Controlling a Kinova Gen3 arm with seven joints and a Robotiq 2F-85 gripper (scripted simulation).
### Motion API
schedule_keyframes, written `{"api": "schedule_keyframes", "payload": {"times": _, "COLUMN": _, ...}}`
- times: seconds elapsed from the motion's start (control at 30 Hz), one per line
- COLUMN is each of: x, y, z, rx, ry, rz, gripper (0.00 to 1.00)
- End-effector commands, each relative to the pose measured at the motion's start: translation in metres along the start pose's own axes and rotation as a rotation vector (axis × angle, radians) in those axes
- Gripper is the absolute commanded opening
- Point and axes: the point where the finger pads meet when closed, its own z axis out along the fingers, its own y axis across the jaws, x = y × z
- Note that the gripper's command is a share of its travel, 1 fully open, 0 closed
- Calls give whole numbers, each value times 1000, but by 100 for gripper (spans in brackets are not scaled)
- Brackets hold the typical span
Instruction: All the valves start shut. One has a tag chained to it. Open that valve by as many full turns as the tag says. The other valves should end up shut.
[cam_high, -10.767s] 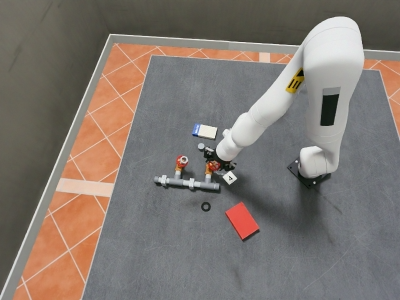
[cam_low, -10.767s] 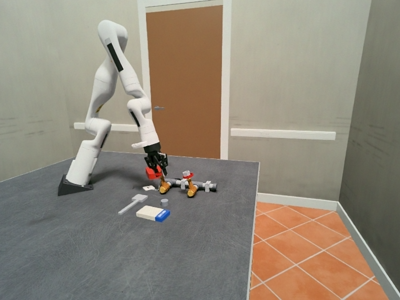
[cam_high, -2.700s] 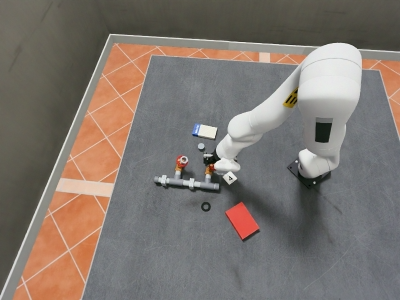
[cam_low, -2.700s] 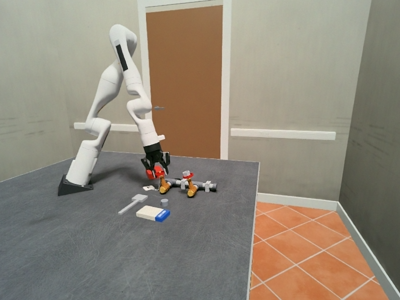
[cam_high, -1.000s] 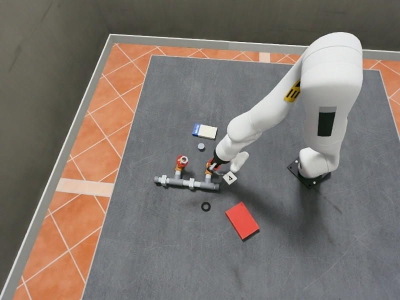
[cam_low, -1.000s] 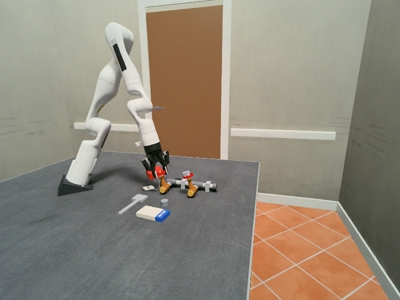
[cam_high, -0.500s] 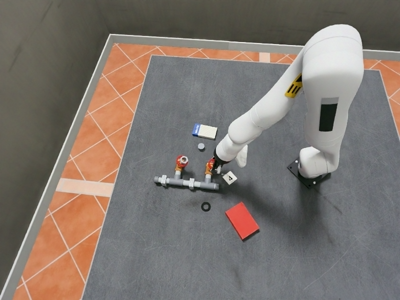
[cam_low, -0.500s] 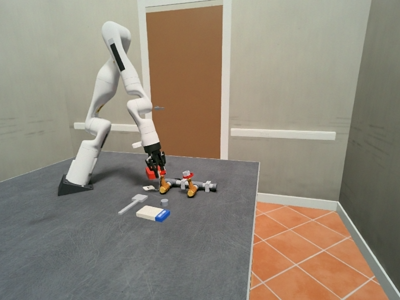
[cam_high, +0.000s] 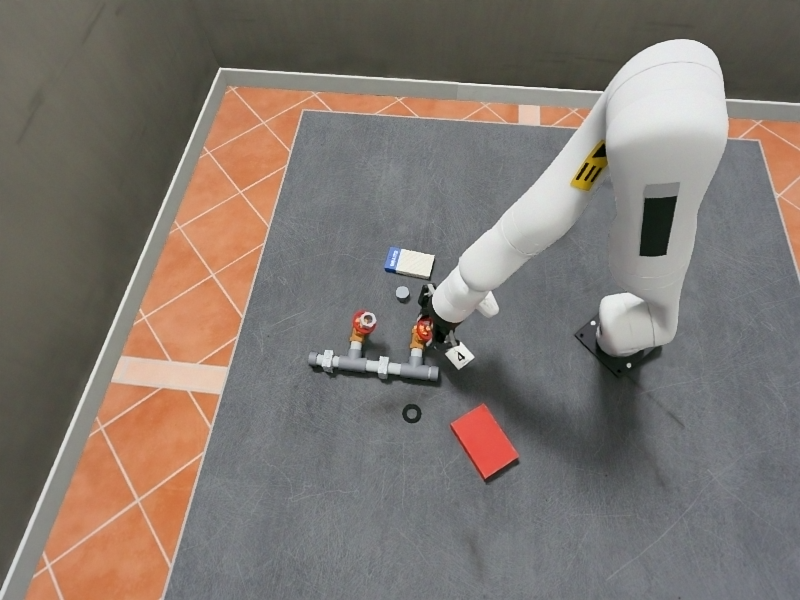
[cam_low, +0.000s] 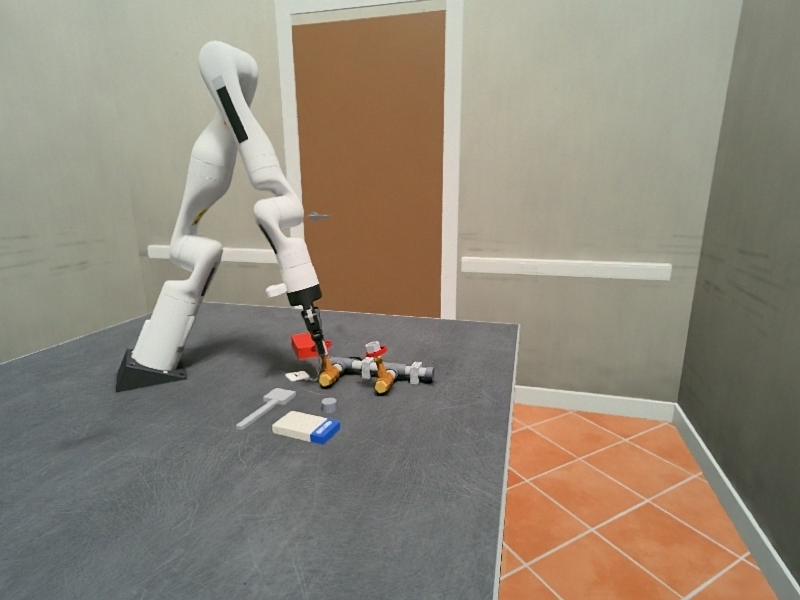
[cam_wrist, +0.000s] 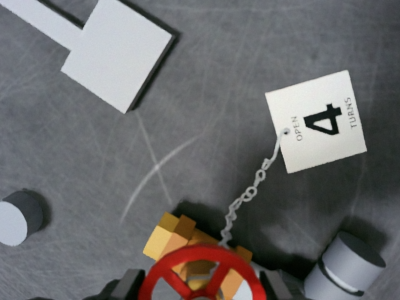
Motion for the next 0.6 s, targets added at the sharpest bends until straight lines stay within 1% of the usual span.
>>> {"api": "schedule_keyframes", "payload": {"times": 0.0, "x": 0, "y": 0, "z": 0, "rx": -1, "ry": -3, "rz": -74, "gripper": 55}}
{"api": "schedule_keyframes", "payload": {"times": 0.43, "x": 0, "y": 0, "z": 0, "rx": -1, "ry": -3, "rz": -519, "gripper": 55}}
{"api": "schedule_keyframes", "payload": {"times": 0.5, "x": 0, "y": 0, "z": 0, "rx": -1, "ry": -3, "rz": -519, "gripper": 55}}
{"api": "schedule_keyframes", "payload": {"times": 0.57, "x": 0, "y": 0, "z": 0, "rx": -1, "ry": -3, "rz": -580, "gripper": 55}}
